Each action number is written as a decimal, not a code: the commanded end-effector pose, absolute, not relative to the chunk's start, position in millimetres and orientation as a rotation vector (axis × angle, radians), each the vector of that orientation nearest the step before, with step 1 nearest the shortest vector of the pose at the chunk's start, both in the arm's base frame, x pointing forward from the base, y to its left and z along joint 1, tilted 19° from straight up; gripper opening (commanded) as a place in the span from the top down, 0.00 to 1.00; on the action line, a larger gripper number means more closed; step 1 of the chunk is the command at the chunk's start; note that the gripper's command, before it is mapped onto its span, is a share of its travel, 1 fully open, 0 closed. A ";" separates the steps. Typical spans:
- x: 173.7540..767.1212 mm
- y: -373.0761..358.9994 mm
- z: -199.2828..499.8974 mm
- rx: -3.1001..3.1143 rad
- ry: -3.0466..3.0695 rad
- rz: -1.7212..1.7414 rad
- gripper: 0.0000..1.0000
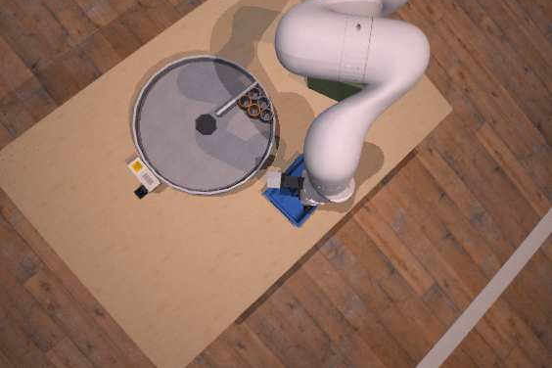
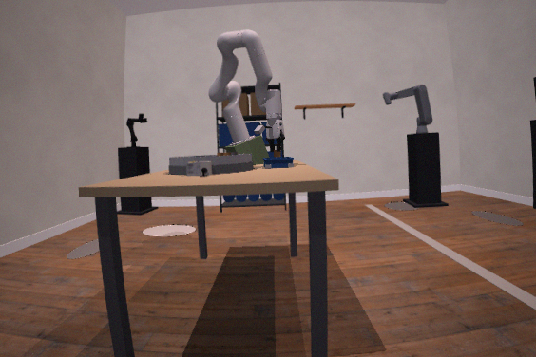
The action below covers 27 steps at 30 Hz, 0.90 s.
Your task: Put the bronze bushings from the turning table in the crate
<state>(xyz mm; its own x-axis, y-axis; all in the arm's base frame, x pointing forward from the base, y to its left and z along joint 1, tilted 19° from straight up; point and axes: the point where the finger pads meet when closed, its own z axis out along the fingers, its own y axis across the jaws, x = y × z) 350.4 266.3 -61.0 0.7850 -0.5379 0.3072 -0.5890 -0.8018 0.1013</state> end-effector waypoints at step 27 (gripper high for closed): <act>354.6 261.6 -79.3 2.786 -0.888 0.396 1.00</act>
